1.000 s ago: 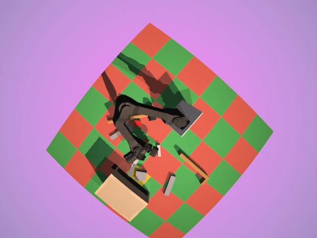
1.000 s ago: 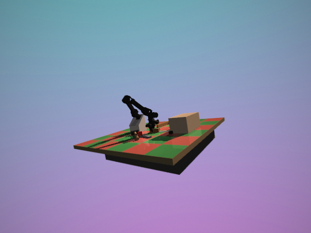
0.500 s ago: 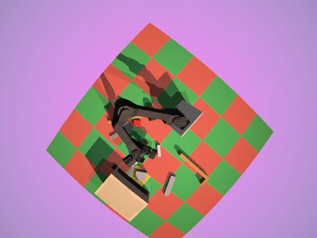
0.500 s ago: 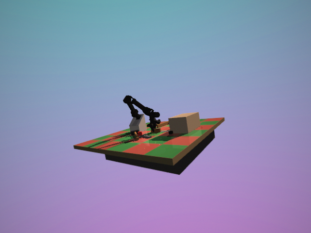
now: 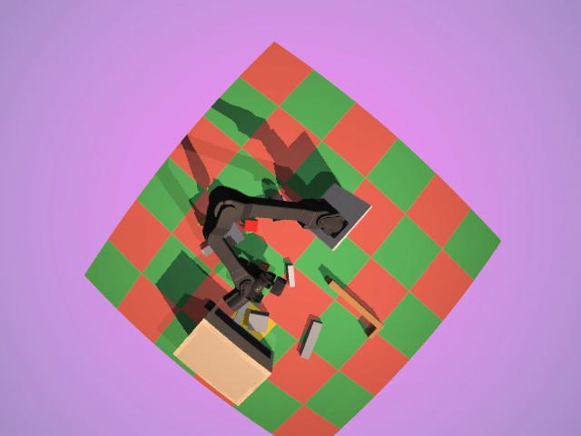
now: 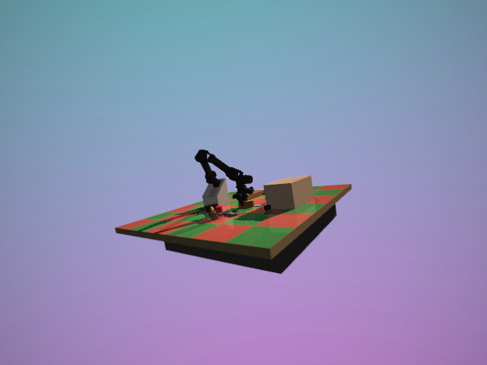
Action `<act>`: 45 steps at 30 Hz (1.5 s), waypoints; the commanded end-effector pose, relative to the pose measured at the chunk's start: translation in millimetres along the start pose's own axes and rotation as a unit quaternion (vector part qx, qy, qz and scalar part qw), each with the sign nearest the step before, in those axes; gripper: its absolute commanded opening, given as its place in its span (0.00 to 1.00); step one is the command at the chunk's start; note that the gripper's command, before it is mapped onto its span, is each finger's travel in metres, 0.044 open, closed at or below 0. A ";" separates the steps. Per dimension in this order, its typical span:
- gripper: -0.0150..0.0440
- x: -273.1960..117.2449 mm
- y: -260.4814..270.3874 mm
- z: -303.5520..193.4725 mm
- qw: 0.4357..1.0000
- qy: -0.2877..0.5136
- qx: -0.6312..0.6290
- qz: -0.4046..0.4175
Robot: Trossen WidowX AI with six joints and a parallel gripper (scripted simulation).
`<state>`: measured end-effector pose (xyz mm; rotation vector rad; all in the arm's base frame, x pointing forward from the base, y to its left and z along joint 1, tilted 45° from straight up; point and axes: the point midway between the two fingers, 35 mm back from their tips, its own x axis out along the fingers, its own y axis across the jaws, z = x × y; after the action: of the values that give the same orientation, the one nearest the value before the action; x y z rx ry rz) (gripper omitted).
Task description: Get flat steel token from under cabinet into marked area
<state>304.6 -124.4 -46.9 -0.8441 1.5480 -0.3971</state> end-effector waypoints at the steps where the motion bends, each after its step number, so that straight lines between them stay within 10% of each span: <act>1: 0.25 -0.2 -1.5 9.8 1.000 -0.005 0.007 0.000; 45: 0.25 -1.2 -0.3 55.8 1.000 -0.006 0.008 0.000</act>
<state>349.5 -112.4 -55.4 -0.8435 1.5460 -0.3970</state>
